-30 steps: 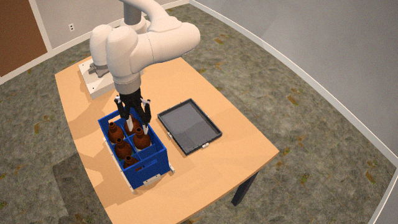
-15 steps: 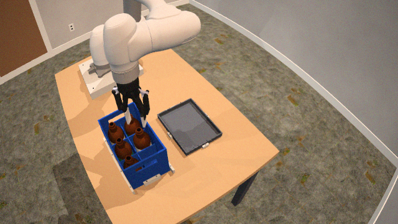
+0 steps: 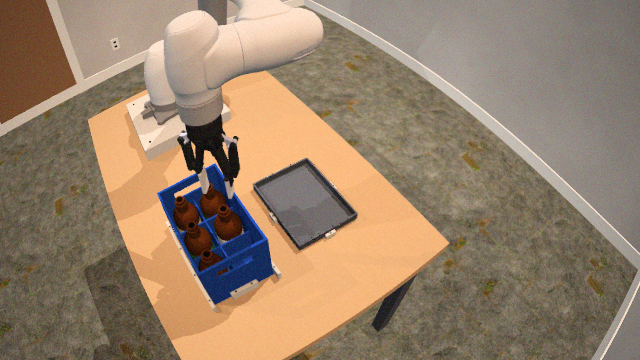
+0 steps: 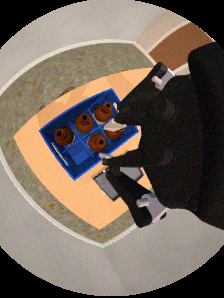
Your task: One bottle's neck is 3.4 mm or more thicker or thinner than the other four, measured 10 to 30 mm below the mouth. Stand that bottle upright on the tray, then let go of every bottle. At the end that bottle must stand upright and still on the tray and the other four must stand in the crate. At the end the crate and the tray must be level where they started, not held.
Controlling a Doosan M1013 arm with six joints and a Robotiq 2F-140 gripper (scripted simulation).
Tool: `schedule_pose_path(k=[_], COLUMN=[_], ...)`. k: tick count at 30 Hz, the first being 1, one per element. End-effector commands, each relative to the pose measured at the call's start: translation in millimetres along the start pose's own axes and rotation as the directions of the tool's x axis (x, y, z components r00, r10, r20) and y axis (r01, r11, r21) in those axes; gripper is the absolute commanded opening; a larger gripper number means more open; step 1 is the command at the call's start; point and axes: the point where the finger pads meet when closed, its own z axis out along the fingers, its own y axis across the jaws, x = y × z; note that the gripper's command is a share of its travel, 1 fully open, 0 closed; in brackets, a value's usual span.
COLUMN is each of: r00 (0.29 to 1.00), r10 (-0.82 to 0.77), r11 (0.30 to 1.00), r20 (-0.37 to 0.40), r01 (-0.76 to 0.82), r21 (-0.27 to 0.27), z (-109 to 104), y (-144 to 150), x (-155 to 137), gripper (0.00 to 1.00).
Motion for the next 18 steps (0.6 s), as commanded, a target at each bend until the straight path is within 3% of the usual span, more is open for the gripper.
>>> schedule_pose_path(k=[1,2,3,18], r00=[1.0,1.0,1.0,1.0], r10=[0.0,0.0,0.0,0.0], r11=[1.0,1.0,1.0,1.0], r20=[0.0,0.0,0.0,0.0], r01=[0.0,0.0,0.0,0.0], r21=[0.0,0.0,0.0,0.0], z=[-0.5,-0.5,-0.5,-0.5], y=[0.0,0.0,0.0,0.0], x=[0.0,0.0,0.0,0.0], gripper=[0.38,0.38,0.0,0.0])
